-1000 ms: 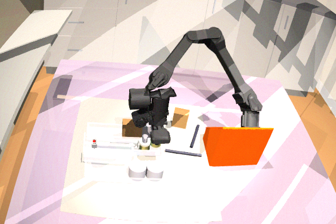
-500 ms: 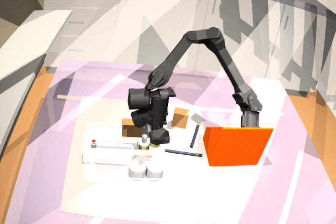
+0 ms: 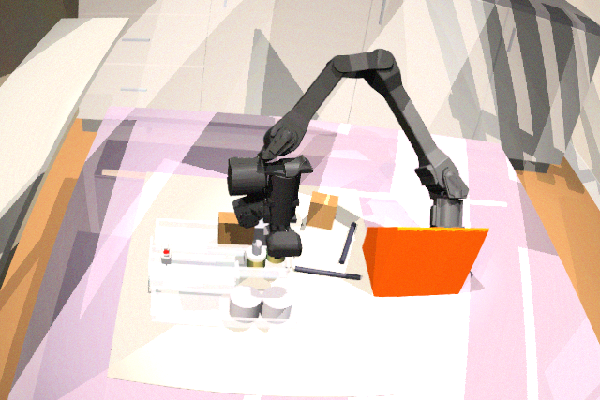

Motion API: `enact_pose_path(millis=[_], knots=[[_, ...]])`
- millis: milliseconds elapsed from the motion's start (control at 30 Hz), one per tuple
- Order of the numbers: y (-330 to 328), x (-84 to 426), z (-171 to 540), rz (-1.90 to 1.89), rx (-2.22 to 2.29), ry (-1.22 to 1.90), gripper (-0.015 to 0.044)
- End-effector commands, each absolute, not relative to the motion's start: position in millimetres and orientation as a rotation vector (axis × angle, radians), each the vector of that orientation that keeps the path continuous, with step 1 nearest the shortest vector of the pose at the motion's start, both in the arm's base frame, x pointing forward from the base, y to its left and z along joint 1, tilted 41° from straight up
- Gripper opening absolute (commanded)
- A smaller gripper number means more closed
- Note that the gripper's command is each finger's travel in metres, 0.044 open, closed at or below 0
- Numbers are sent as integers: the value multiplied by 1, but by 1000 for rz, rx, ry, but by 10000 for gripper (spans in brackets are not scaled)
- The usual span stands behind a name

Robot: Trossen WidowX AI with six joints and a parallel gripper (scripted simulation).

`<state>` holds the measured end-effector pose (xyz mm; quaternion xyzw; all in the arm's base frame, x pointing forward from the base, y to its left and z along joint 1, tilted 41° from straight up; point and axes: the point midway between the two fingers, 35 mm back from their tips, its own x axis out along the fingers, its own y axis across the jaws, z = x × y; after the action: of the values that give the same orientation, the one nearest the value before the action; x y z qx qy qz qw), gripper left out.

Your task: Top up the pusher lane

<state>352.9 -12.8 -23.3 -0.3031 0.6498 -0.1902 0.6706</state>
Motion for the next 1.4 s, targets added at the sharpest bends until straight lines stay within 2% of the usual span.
enact_pose_path(millis=[0,1367], knots=[[-11,363,-19,-433,-674,1433,0],[-21,364,-31,-434,-674,1433,0]])
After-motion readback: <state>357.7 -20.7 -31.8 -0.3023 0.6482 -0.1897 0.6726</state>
